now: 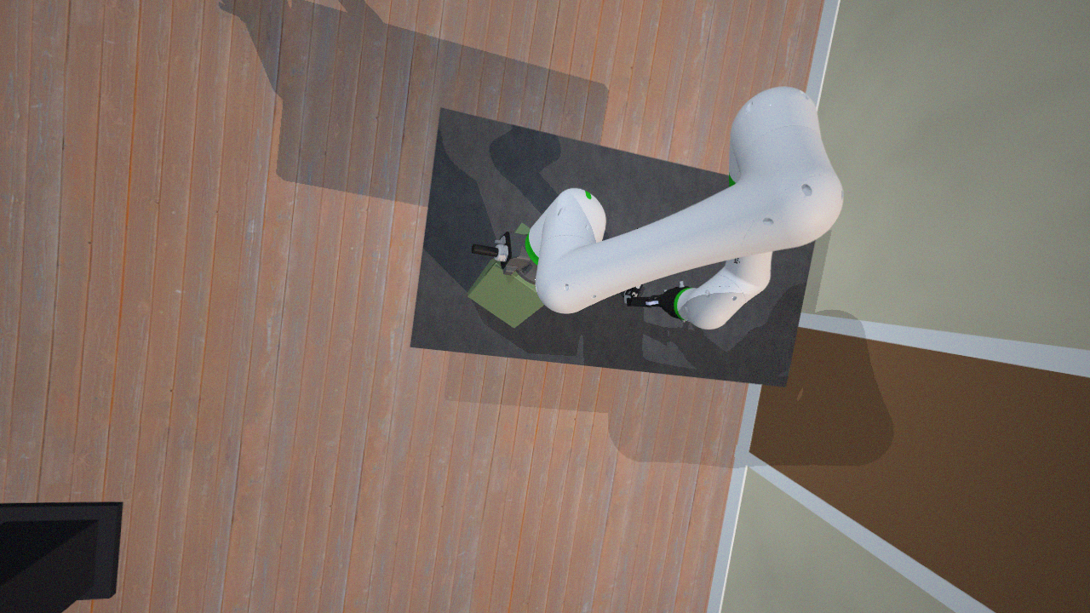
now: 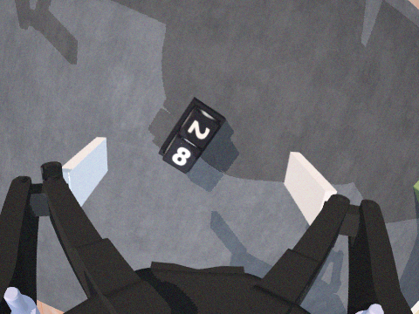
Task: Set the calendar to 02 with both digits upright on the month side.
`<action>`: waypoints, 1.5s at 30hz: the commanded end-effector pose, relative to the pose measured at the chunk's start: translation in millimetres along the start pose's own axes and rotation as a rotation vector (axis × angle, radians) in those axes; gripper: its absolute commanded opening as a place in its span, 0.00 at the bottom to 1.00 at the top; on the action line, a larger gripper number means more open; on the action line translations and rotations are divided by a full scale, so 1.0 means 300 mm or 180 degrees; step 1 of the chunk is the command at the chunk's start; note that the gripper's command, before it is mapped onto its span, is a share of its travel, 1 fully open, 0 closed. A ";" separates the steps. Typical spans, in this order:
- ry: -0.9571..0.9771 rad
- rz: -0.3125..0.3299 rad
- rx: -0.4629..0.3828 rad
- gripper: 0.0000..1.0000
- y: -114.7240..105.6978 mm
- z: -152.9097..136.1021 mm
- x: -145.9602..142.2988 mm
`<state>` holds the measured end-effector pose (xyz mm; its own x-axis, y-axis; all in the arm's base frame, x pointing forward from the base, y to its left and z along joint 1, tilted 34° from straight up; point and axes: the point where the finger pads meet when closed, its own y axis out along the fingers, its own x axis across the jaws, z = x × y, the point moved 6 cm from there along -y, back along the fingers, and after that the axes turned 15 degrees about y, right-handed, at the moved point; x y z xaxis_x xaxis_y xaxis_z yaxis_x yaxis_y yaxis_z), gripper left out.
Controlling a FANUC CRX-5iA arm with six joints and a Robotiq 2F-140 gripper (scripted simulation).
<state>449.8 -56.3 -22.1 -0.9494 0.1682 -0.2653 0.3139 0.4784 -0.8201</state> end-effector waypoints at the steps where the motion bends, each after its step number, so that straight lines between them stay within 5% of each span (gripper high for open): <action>1: 0.0529 -0.0030 0.0040 1.00 0.005 -0.002 -0.002; 10: 0.1444 -0.0024 0.0045 1.00 0.015 -0.002 -0.002; 19: 0.1613 -0.0023 0.0045 1.00 0.017 -0.002 -0.002; 20: 0.1613 -0.0023 0.0045 0.29 0.017 -0.002 -0.002; 45: 0.1613 -0.0023 0.0045 0.29 0.017 -0.002 -0.002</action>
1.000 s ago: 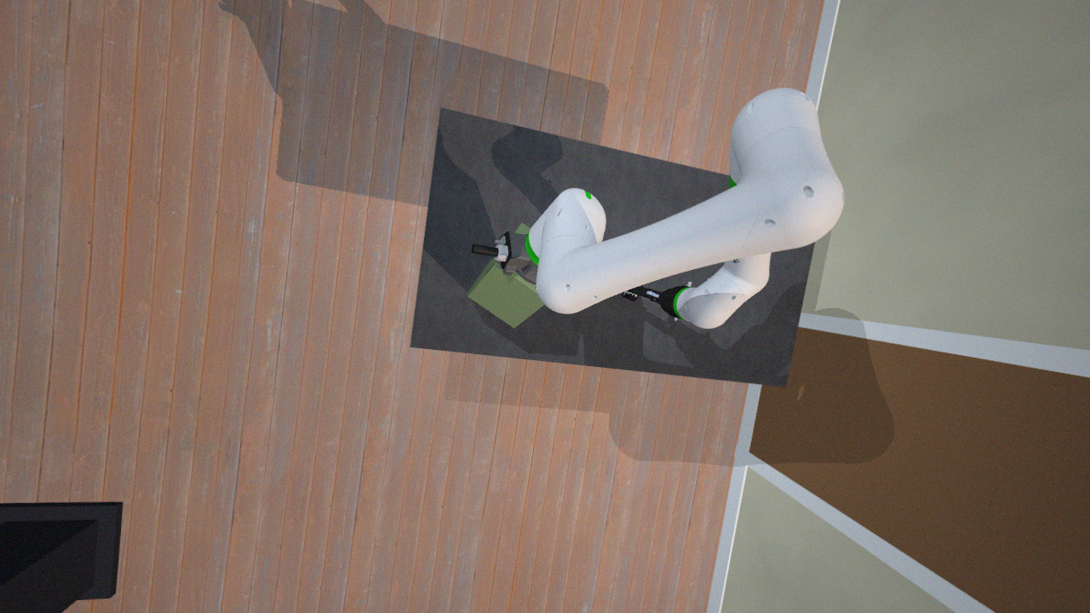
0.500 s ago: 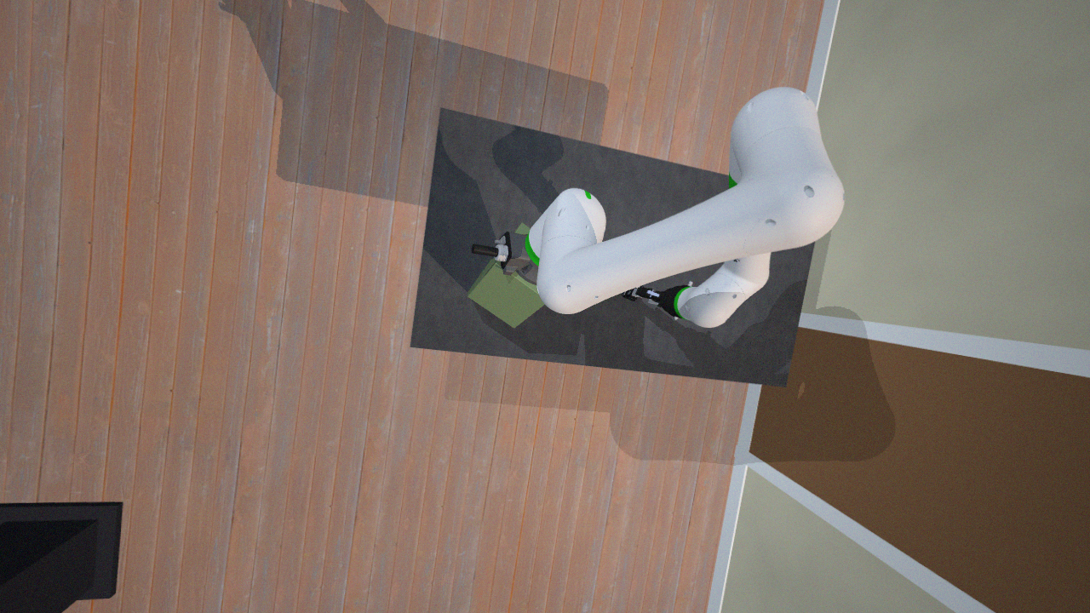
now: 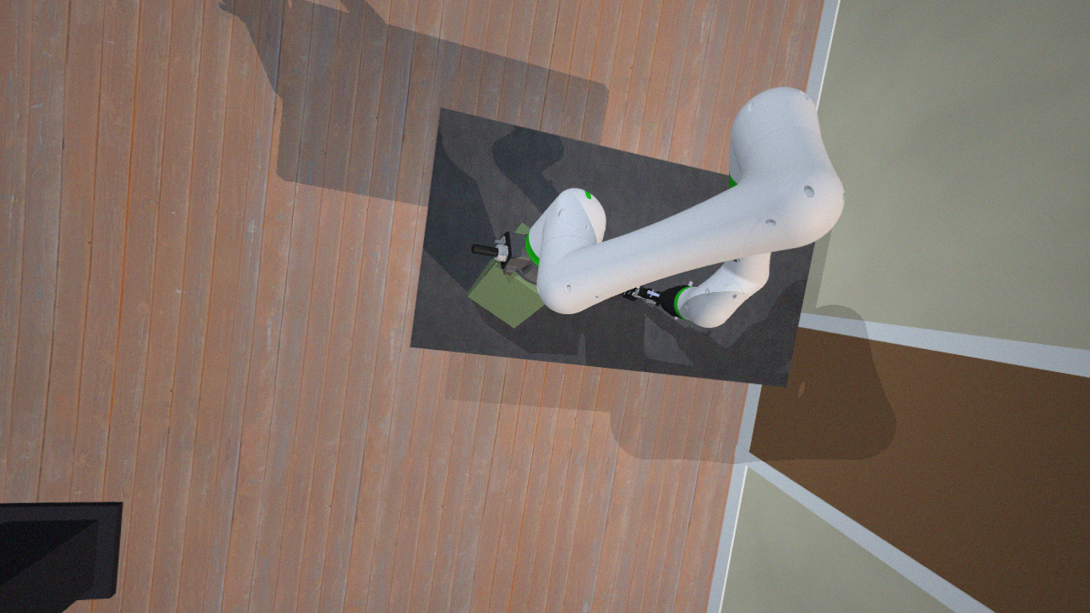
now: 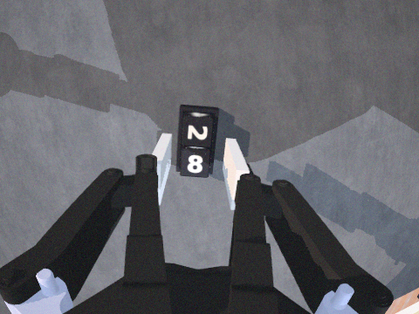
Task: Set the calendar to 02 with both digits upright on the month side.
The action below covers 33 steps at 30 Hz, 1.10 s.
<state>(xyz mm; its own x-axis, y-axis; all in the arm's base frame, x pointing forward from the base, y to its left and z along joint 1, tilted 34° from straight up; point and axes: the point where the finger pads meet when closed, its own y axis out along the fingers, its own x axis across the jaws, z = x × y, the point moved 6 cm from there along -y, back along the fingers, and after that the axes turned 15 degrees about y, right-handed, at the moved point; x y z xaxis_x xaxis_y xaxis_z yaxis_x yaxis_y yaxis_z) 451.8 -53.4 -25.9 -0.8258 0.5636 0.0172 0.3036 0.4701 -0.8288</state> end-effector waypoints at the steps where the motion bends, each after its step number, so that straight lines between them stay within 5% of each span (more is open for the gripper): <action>1: 0.0000 0.0001 0.0000 0.29 -0.001 0.000 -0.001; 33: 0.0001 0.0001 0.0001 0.29 0.051 -0.001 -0.001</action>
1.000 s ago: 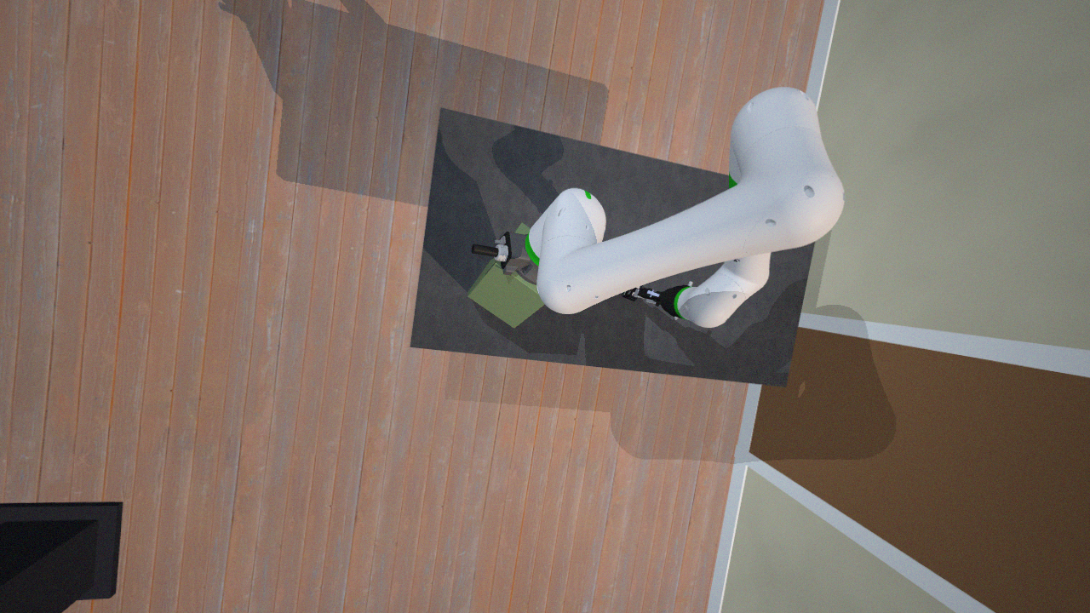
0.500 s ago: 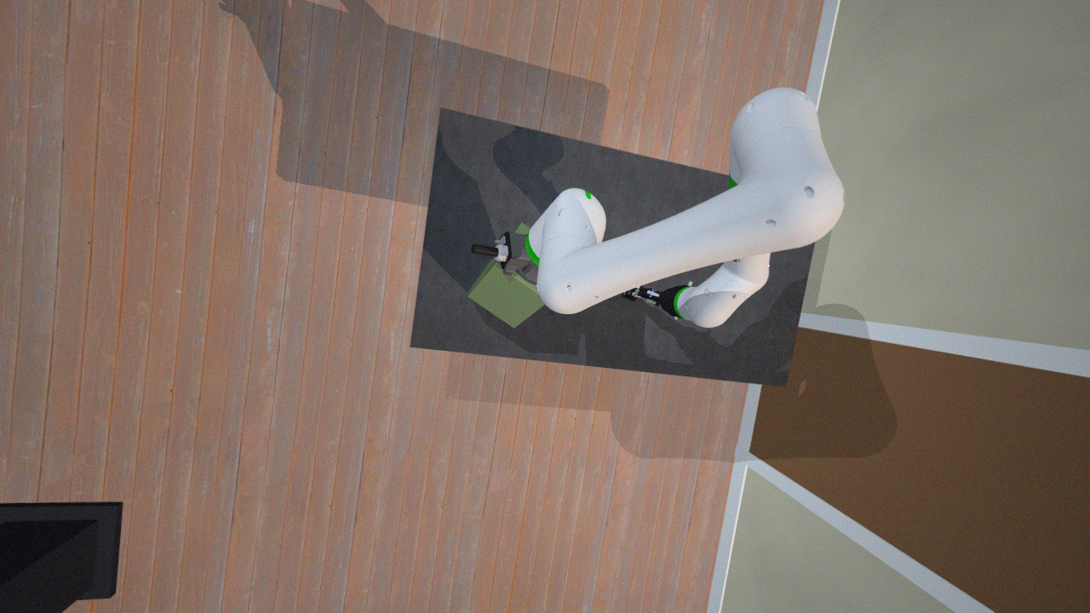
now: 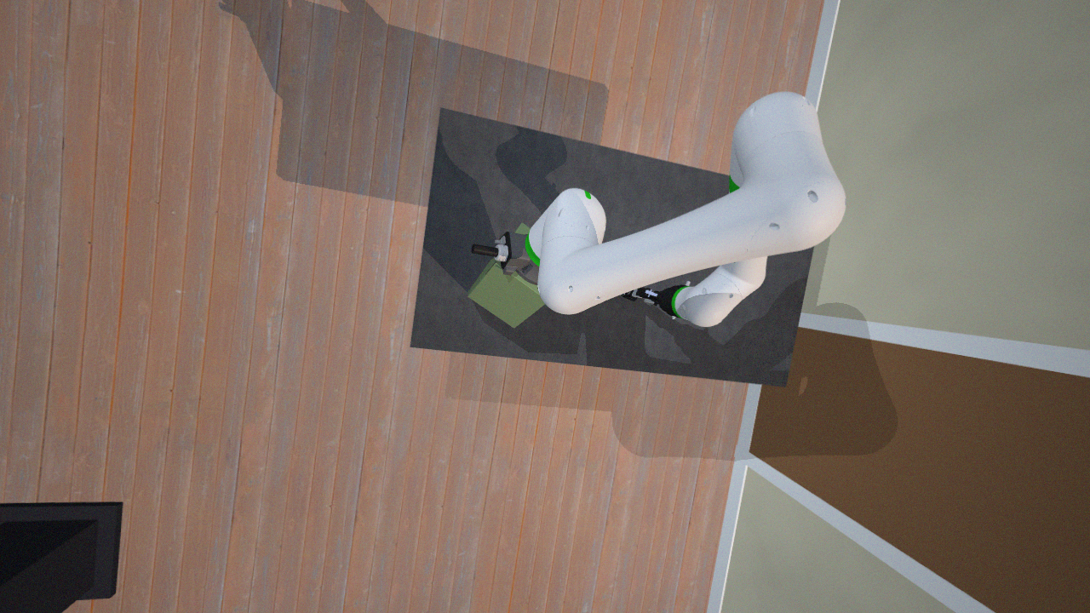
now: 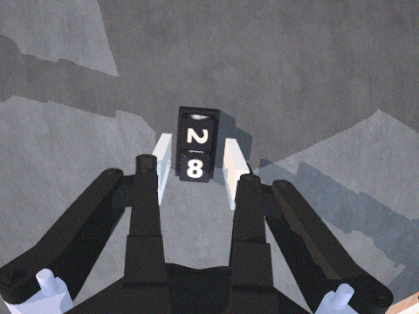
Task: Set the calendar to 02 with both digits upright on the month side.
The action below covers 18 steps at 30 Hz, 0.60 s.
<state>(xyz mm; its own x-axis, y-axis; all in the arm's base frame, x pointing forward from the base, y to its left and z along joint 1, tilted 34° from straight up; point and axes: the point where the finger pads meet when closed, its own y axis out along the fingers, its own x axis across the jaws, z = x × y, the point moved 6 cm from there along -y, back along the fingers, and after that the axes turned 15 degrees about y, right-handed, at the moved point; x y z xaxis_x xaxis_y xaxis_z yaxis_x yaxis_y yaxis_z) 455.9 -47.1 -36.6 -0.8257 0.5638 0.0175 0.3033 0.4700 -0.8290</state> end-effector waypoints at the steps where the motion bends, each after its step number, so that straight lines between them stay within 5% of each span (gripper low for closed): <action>1: 0.0000 0.0001 0.0000 0.29 0.012 0.000 -0.001; 18: 0.0000 0.0001 0.0000 0.29 0.089 -0.001 -0.001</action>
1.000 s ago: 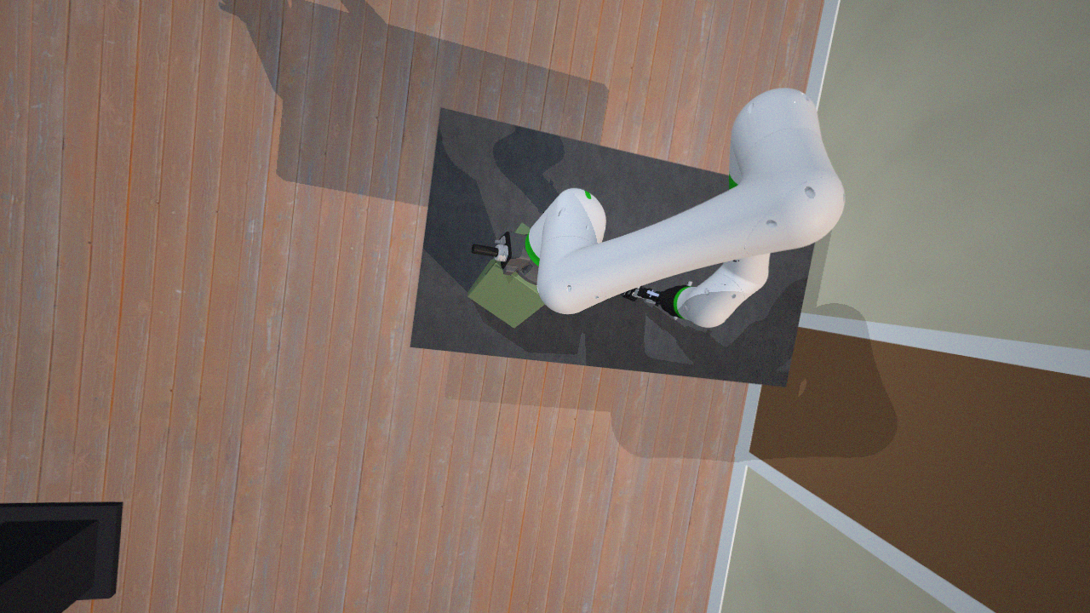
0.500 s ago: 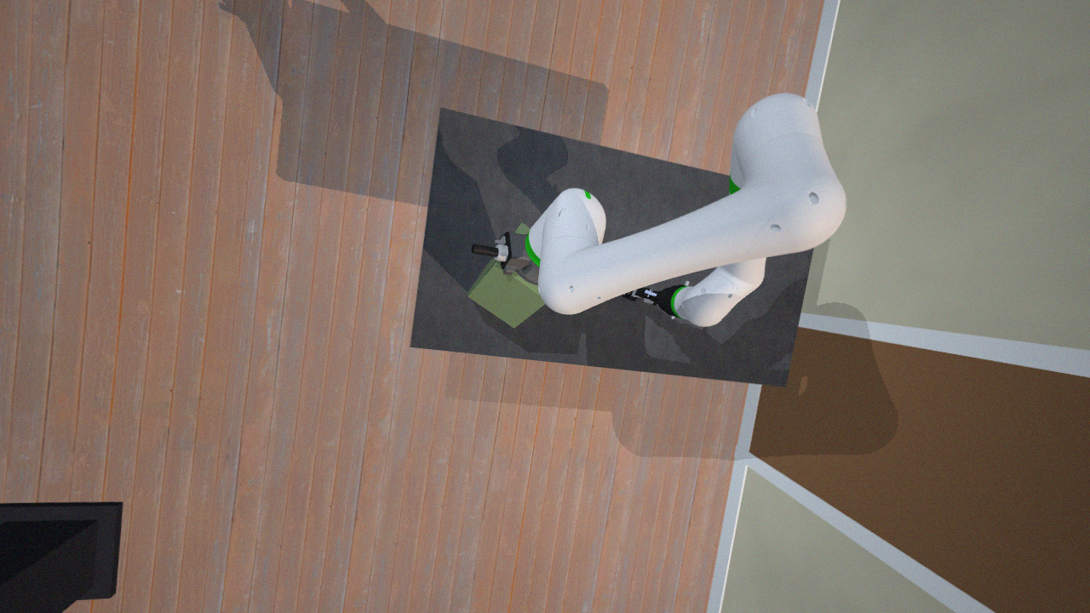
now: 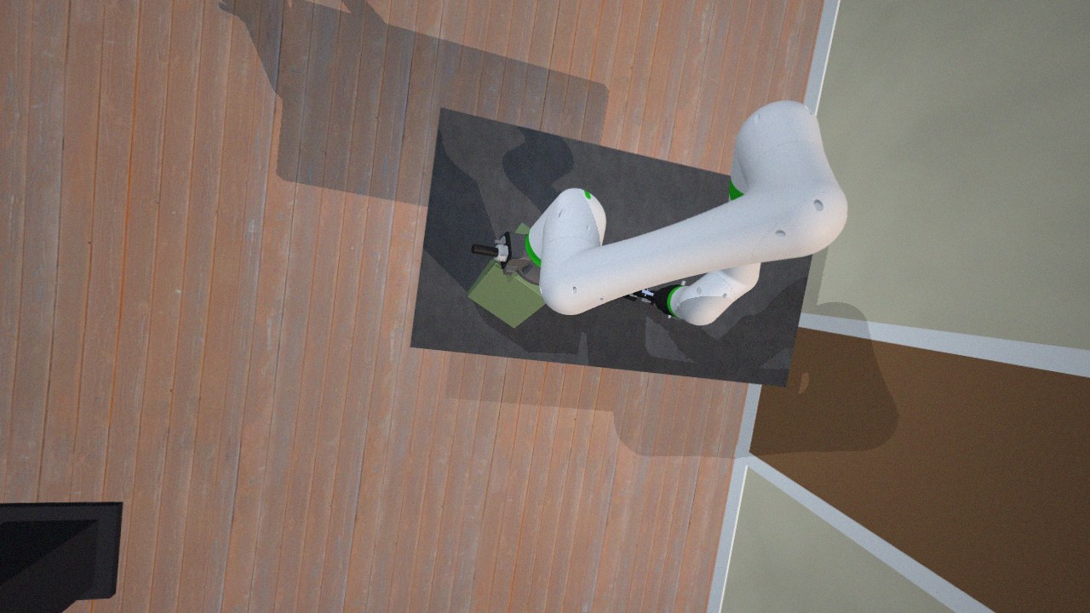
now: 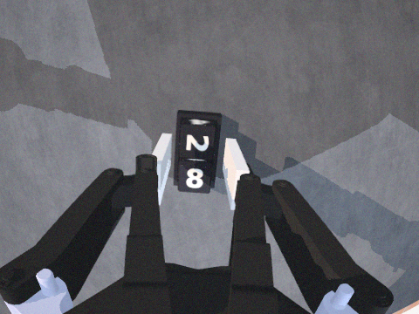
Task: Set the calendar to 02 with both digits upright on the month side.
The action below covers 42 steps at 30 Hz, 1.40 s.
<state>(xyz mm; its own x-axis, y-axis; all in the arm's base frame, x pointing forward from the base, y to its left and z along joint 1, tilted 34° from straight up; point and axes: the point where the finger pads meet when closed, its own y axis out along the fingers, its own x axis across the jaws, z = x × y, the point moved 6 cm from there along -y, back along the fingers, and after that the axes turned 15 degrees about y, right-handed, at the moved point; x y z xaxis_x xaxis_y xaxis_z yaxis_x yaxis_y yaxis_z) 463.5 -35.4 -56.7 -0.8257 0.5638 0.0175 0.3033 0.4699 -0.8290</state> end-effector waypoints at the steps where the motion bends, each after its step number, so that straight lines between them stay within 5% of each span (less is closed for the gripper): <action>1: 0.0000 0.0001 0.0000 0.29 0.011 0.000 -0.001; 42: 0.0000 0.0001 0.0000 0.29 0.047 0.000 -0.001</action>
<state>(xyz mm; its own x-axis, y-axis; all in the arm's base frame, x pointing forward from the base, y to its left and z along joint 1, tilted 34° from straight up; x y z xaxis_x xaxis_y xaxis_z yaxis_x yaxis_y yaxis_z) 468.0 -28.6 -68.4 -0.8258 0.5638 0.0175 0.3033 0.4700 -0.8289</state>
